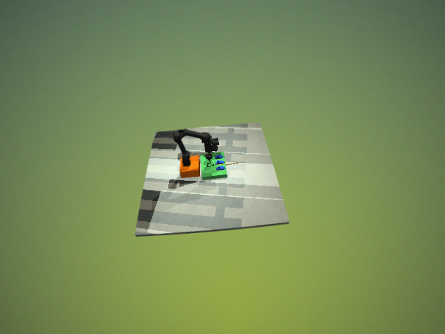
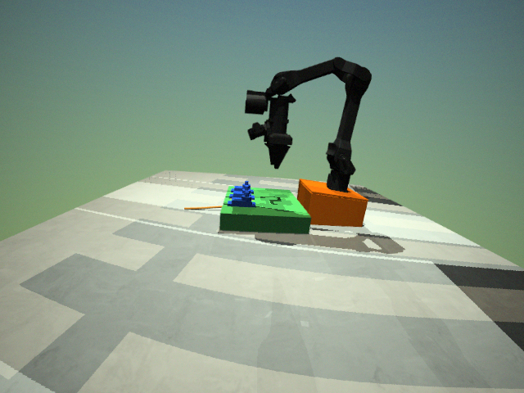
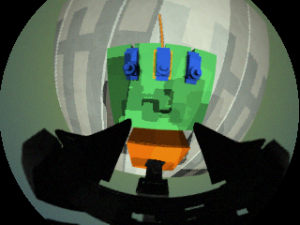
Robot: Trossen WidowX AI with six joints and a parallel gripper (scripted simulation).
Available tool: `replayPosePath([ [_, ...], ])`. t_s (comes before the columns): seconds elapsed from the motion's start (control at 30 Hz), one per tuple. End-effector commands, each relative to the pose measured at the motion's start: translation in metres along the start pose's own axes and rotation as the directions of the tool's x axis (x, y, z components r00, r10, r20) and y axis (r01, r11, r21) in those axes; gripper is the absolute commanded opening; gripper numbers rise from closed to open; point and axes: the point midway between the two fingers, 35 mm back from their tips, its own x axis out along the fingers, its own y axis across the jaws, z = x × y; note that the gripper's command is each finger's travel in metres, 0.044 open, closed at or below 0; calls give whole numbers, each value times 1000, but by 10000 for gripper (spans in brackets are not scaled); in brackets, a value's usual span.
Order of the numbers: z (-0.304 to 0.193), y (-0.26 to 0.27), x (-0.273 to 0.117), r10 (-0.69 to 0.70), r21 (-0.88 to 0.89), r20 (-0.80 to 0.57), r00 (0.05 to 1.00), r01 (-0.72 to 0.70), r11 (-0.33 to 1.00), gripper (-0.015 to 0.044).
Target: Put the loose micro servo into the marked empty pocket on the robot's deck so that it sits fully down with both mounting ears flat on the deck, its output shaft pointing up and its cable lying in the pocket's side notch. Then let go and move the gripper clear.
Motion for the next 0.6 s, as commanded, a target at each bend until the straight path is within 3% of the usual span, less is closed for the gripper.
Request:
replayPosePath([
  [0.0, 0, 0, -19, -1, 2, 12, 1000, 1, 1000, 440],
  [0.13, -1, 0, -48, 0, 0, 19, 1000, 0, 1000, 440],
  [0.57, -1, 0, -50, 0, 0, 19, 1000, 0, 1000, 440],
])
